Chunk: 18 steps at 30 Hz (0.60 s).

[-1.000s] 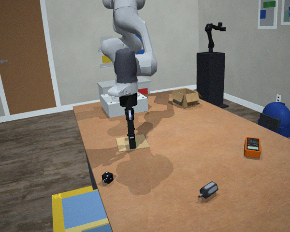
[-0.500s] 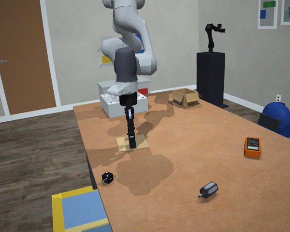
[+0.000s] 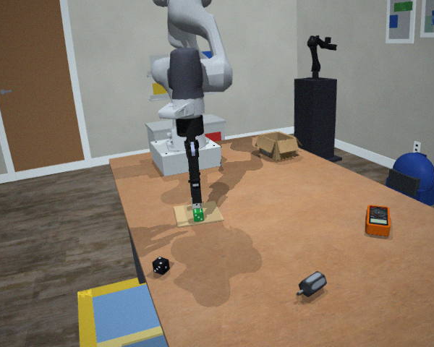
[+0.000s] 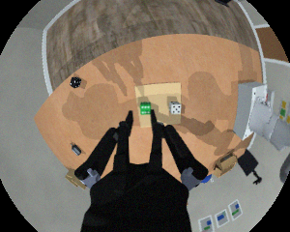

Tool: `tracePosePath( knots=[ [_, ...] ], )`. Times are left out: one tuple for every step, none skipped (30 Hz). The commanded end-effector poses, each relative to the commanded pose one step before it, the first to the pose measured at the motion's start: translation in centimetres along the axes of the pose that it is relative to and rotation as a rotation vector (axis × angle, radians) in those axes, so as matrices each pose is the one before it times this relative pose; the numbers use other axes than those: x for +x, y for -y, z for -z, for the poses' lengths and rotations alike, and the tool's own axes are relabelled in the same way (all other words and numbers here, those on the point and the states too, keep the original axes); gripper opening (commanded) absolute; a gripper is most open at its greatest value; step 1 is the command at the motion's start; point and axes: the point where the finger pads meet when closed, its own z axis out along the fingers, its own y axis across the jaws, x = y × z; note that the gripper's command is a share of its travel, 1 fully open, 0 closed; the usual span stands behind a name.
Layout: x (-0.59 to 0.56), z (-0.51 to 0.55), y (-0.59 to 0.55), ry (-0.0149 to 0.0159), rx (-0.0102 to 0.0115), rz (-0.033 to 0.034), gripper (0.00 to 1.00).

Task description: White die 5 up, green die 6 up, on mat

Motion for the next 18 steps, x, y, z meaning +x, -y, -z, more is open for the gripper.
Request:
tracePosePath(
  knots=[
    [-0.03,1.088,-0.855,-0.00212,-0.02545,-0.0141,0.35],
    [0.0,0.336,0.0,0.0,0.0,0.0,0.35],
    [0.0,0.277,0.0,0.0,0.0,0.0,0.35],
    [0.0,0.218,0.0,0.0,0.0,0.0,0.35],
    [0.0,0.158,0.0,0.0,0.0,0.0,0.35],
    [0.0,0.104,0.0,0.0,0.0,0.0,0.35],
    [0.0,0.057,0.0,0.0,0.0,0.0,0.35],
    [0.0,0.023,0.0,0.0,0.0,0.0,0.35],
    [0.0,0.003,0.0,0.0,0.0,0.0,0.35],
    [0.0,0.0,0.0,0.0,0.0,0.0,1.0],
    [0.0,0.0,0.0,0.0,0.0,0.0,1.0],
    [0.0,0.0,0.0,0.0,0.0,0.0,1.0],
    [0.0,0.0,0.0,0.0,0.0,0.0,1.0],
    [0.0,0.0,0.0,0.0,0.0,0.0,1.0],
    [0.0,0.0,0.0,0.0,0.0,0.0,1.0],
    [0.0,0.0,0.0,0.0,0.0,0.0,1.0],
    [0.0,0.0,0.0,0.0,0.0,0.0,1.0],
    [0.0,0.0,0.0,0.0,0.0,0.0,1.0]
  ],
)
